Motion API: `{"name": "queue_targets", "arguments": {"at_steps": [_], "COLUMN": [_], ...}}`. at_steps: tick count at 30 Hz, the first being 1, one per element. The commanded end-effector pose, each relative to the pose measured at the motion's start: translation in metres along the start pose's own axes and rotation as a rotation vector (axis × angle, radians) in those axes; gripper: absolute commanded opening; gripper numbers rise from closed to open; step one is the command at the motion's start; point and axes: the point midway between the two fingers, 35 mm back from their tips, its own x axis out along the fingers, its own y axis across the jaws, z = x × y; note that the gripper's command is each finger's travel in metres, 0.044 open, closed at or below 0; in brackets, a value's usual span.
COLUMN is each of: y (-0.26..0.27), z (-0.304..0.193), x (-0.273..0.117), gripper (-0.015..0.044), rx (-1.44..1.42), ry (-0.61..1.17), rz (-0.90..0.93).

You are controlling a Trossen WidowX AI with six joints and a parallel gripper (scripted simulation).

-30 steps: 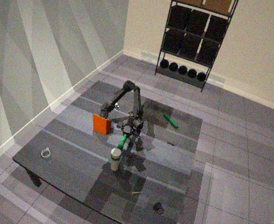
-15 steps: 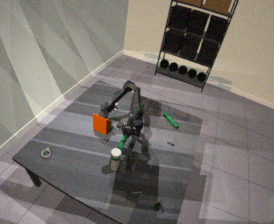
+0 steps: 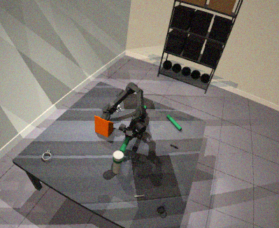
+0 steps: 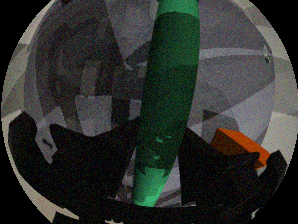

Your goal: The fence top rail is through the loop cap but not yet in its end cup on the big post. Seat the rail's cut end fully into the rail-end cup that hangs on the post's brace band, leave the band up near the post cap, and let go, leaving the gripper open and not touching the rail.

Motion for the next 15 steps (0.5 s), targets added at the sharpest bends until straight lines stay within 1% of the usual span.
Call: {"name": "queue_targets", "arguments": {"at_steps": [1, 15], "y": [0.004, 0.0081], "z": [0.0106, 0.0126], "x": [-0.0078, -0.0102], "gripper": [0.0, 0.0], "rx": [0.003, 0.002], "ry": [-0.027, -0.027], "rz": [0.02, 0.02]}}
